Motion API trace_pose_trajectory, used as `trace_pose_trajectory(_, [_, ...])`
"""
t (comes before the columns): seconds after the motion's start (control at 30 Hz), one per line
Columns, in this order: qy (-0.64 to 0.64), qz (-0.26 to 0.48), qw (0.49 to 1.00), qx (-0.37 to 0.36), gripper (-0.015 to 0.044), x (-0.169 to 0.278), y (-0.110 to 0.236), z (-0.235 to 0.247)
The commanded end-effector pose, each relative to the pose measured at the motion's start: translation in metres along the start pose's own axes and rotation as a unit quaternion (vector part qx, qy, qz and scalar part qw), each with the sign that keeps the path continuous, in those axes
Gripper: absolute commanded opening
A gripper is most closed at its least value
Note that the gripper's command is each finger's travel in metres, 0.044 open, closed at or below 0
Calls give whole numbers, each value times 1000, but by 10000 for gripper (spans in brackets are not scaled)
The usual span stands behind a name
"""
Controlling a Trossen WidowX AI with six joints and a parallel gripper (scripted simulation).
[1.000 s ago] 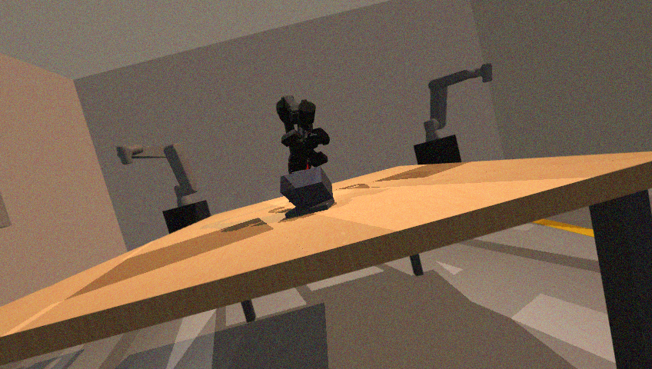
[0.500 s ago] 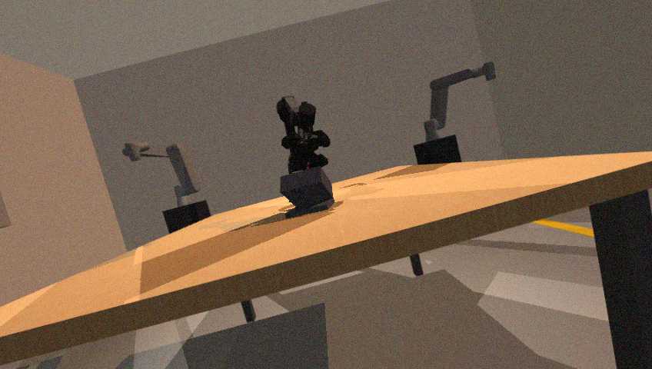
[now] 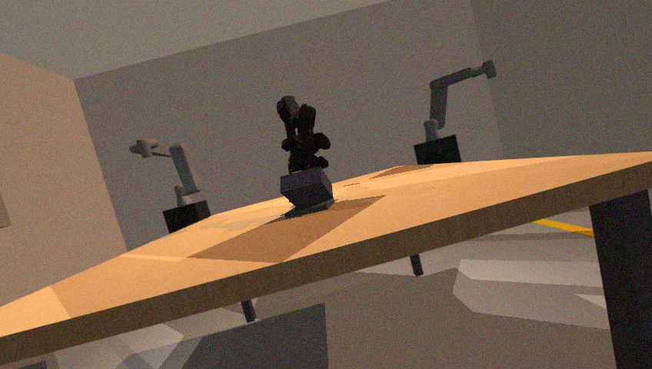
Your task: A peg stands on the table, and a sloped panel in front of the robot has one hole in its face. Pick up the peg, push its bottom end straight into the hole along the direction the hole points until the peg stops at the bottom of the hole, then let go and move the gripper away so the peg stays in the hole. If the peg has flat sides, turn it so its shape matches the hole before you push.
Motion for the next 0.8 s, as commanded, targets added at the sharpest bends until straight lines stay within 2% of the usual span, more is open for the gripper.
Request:
trace_pose_trajectory(0.0, [2,-2,1000,-1,0,0,-2,0])
trace_pose_trajectory(0.57, [0,0,1000,0,0,0,-4,0])
trace_pose_trajectory(0.77, [0,0,1000,0,157,0,-4,0])
Point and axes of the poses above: the point midway between the two fingers, 35 mm back from their tips, its own y axis back along the fingers, its own z axis across the jaws, x = y × z, the point moved 10 cm from there along y, back along the fingers, and after that the axes turned 2 degrees about -y, right-handed, at the moved point
